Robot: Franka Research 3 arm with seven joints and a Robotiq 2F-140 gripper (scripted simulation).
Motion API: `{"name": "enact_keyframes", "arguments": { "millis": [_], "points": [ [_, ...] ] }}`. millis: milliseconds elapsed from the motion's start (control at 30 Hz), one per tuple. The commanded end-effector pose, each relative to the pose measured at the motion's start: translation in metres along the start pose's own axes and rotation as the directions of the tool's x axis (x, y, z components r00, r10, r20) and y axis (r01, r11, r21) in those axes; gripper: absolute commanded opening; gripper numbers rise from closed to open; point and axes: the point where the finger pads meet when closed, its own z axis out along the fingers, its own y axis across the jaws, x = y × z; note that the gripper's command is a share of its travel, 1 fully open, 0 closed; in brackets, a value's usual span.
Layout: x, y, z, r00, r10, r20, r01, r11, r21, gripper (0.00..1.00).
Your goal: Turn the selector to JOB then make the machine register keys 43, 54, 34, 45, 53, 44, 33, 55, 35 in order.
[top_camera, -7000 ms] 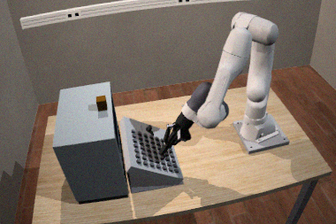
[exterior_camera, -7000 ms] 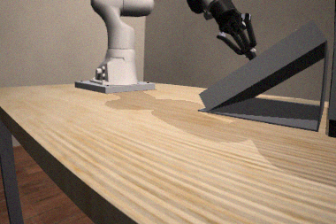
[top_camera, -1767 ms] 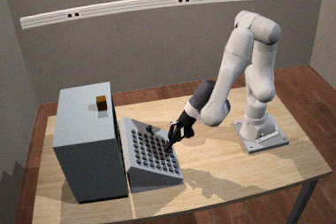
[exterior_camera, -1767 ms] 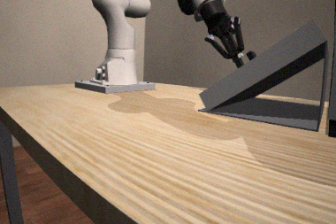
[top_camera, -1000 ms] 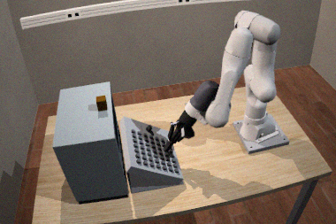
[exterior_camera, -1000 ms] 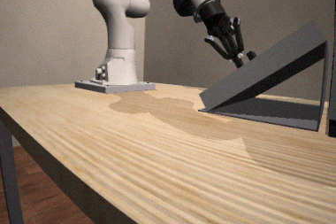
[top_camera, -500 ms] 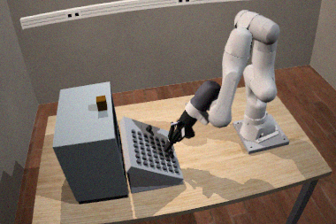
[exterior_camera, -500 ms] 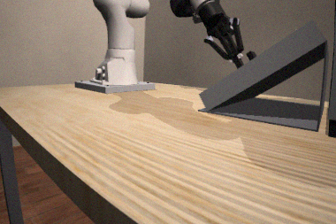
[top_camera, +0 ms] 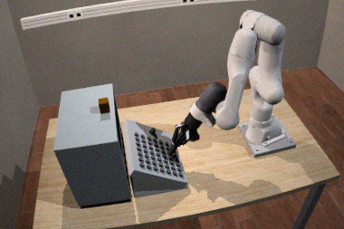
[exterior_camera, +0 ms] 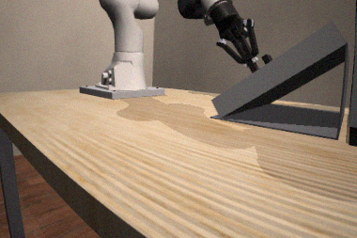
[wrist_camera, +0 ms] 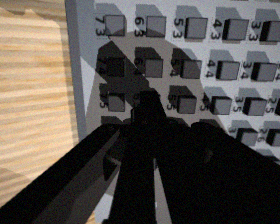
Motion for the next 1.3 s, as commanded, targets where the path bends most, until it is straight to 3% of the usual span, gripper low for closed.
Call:
{"name": "enact_keyframes", "arguments": {
  "millis": [0, 600, 1267],
  "points": [
    [0.0, 0.003, -0.001, 0.999, 0.039, -0.014, -0.04, 0.999, -0.018, 0.1],
    [0.0, 0.003, -0.003, 0.999, 0.039, -0.014, -0.04, 0.999, -0.018, 0.1],
    [0.0, 0.003, -0.028, 0.999, 0.039, -0.014, -0.04, 0.999, -0.018, 0.1]
  ]
}}
